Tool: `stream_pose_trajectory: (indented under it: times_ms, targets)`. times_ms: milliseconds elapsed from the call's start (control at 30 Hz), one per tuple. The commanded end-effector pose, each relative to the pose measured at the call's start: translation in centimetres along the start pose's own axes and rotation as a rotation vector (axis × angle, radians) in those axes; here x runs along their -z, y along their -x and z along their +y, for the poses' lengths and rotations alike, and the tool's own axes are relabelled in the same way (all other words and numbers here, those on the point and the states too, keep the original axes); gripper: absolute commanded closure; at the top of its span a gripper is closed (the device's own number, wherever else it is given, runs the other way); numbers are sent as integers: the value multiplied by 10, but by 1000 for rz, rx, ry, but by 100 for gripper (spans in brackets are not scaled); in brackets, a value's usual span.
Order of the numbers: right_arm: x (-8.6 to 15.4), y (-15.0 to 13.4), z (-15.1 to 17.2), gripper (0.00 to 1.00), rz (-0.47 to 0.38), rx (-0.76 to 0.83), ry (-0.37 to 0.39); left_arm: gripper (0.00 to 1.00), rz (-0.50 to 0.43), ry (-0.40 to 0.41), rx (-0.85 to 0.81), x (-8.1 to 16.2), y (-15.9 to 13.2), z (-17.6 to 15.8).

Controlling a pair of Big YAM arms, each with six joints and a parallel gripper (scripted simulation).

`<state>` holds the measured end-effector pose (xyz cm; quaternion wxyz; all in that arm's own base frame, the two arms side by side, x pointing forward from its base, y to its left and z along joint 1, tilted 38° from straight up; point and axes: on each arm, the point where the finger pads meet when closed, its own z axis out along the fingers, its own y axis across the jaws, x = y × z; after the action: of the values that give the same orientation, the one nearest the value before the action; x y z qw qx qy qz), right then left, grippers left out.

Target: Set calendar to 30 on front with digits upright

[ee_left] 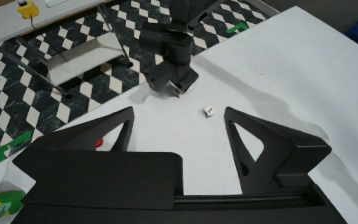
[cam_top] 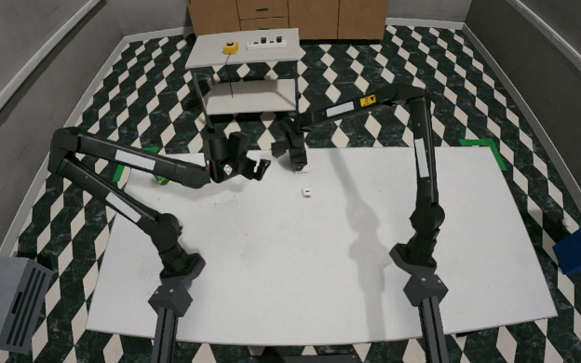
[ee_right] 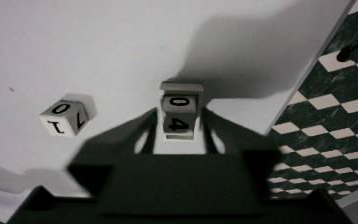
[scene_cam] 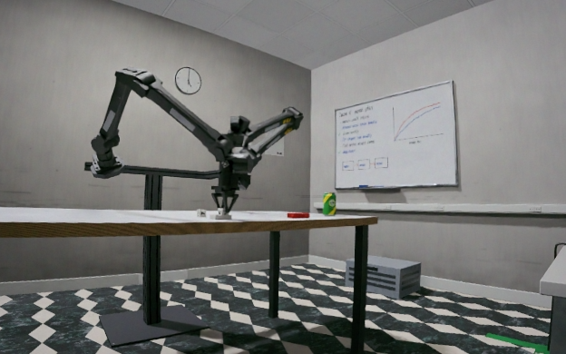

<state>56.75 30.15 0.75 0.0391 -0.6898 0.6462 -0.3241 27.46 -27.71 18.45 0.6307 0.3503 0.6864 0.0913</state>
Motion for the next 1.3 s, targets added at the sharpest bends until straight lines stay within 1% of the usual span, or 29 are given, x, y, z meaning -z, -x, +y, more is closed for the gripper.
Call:
stream_pose_trajectory:
  times_ms: [0,33,67,133,167,233,400,433,467,500,567,733,767,800,833,900,933,1067,1133,1167,1200,1233,1267]
  targets:
    - [12,10,-4,46,-10,-4,-15,0,1,-2,2,-1,2,-2]
    - [16,14,-3,46,-15,-2,-21,0,1,-2,2,-1,2,-2]
    - [29,10,-13,46,-28,-21,-44,0,1,-2,2,-1,2,-2]
    - [33,11,-14,46,-36,-32,-57,0,1,-2,2,-1,2,-2]
    - [31,10,-6,46,-31,-24,-49,0,1,-2,2,-1,2,-2]
    - [35,10,-5,46,-35,-29,-54,0,1,-2,2,-1,2,-2]
    - [44,11,-11,46,-47,-45,-73,0,1,-2,2,-1,2,-2]
    - [43,10,-4,46,-43,-40,-66,0,1,-2,2,-1,2,-2]
    - [39,5,-8,46,-40,-51,-64,0,1,-2,2,-1,2,-2]
    - [44,9,-4,46,-44,-44,-69,0,1,-2,2,-1,2,-2]
    - [53,9,-8,46,-45,-41,-67,0,1,-2,2,-1,2,-2]
    - [63,8,-7,46,-45,-41,-66,0,1,-2,2,-1,2,-2]
    - [51,4,-14,36,-33,-43,-55,0,1,-2,2,-1,2,-2]
    - [51,5,-17,36,-30,-39,-51,0,1,-2,2,-1,2,-2]
    - [64,12,-21,36,-39,-39,-59,0,1,-2,2,-1,2,-2]
    - [64,12,-21,36,-39,-39,-59,0,1,-2,2,-1,2,-2]
    - [85,8,-33,36,-53,-51,-78,0,1,-2,2,-1,2,-2]
    - [119,6,-33,36,-54,-52,-77,0,1,-2,2,-1,2,-2]
    - [131,5,-31,36,-55,-52,-76,0,1,-2,2,-1,2,-2]
    - [114,8,-14,36,-32,-23,-46,0,1,-2,2,-1,2,-2]
    - [102,0,-16,36,-22,-39,-37,0,1,-2,2,-1,2,-2]
    - [88,5,-5,36,-9,-9,-17,0,1,-2,2,-1,2,-2]
    - [82,5,-1,36,-5,-3,-8,0,1,-2,2,-1,2,-2]
